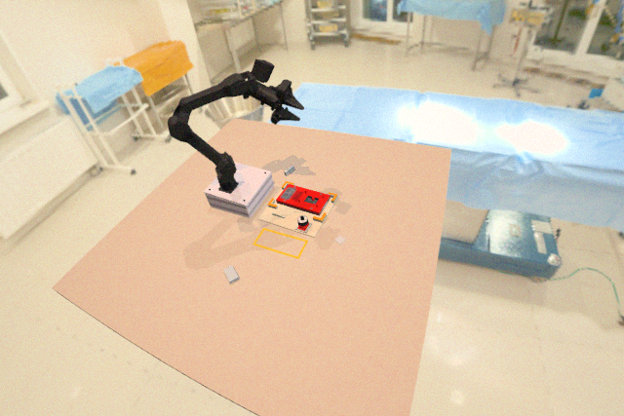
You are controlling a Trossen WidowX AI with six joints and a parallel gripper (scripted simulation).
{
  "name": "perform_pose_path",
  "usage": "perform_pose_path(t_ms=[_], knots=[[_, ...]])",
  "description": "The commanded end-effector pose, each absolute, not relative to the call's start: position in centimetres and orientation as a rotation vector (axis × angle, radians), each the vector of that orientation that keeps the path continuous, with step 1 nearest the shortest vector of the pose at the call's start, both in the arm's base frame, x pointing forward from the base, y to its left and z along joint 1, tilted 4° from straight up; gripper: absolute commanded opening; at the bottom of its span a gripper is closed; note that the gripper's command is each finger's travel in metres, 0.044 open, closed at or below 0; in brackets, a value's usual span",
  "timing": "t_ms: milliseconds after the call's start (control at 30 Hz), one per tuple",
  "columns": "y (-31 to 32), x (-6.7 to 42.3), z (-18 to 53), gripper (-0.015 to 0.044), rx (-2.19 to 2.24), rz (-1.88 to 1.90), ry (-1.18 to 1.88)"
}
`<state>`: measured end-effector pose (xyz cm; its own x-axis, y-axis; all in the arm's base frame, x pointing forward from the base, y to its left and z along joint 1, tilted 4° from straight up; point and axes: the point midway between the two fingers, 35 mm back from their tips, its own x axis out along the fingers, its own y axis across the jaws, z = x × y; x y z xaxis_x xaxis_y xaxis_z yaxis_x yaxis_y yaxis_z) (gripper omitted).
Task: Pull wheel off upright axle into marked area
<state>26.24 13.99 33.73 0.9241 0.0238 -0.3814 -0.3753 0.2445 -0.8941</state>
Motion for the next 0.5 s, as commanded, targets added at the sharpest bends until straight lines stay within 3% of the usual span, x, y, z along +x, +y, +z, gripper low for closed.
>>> perform_pose_path(t_ms=[0,233,467], knots=[[12.7,29.6,30.1,0.03,-1.183,0.284,0.508],[7.4,34.2,22.9,0.03,-0.916,0.2,0.868],[2.8,35.7,16.9,0.03,-0.6,0.129,1.138]])
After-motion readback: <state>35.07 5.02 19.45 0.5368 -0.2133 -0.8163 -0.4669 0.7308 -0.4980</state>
